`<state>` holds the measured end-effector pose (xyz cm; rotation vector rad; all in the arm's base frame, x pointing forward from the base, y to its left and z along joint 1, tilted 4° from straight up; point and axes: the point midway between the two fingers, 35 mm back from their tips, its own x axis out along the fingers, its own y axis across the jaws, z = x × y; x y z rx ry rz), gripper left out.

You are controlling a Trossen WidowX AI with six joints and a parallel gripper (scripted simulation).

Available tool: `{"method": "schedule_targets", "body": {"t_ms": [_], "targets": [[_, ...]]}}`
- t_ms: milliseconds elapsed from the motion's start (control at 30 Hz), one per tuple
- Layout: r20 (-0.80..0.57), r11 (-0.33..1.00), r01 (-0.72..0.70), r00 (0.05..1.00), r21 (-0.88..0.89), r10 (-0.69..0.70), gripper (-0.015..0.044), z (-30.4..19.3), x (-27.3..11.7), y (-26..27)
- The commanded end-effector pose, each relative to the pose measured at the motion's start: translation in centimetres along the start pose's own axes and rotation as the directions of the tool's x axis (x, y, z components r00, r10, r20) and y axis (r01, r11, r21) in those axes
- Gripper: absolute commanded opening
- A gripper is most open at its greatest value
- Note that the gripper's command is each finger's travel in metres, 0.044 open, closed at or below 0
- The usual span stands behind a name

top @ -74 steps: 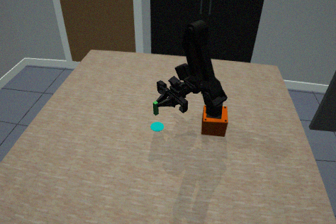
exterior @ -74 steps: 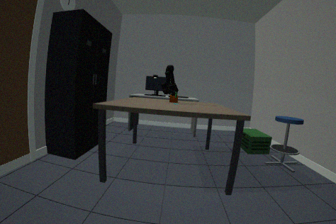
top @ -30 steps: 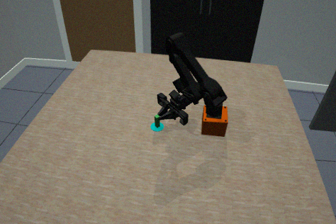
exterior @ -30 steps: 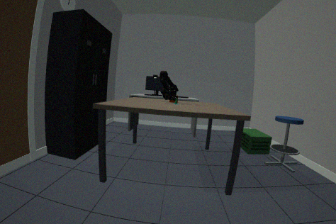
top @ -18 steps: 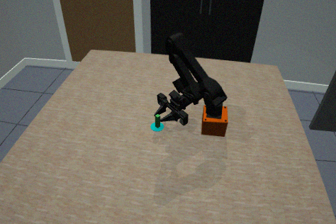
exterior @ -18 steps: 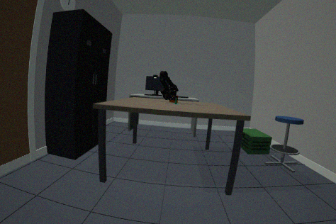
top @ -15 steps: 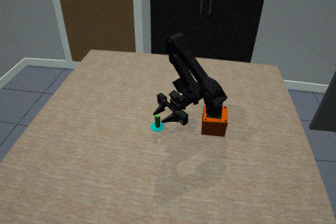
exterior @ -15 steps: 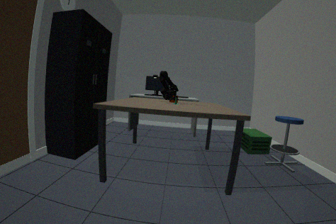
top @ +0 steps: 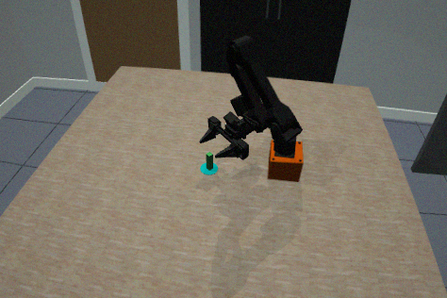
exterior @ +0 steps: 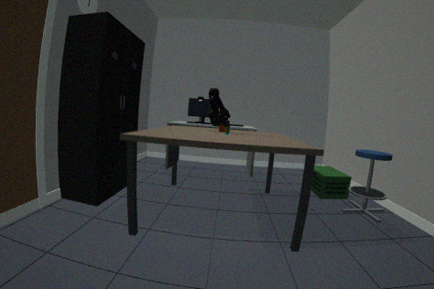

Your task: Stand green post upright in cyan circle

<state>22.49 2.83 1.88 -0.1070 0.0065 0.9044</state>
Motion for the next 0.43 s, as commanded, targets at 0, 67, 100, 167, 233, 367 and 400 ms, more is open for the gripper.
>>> {"method": "schedule_targets", "body": {"t_ms": [0,67,100,167,233,367,400], "targets": [[0.006,1.000,0.008,1.000,0.018,-0.008,0.0400,1.4,-0.2,-0.1],[0.009,1.000,0.012,1.000,0.023,-0.012,0.0400,2.1,-0.3,-0.2],[0.010,1.000,0.014,1.000,0.026,-0.014,0.0400,2.4,-0.4,-0.2],[0.013,0.999,0.018,1.000,0.032,-0.018,0.0400,3.1,-0.5,-0.2],[0.016,0.999,0.021,1.000,0.038,-0.022,0.0400,3.7,-0.6,-0.2],[0.021,0.998,0.027,0.999,0.049,-0.028,0.0400,5.0,-0.8,-0.1],[0.022,0.998,0.029,0.999,0.052,-0.030,0.0400,5.3,-0.8,0.0]]}}
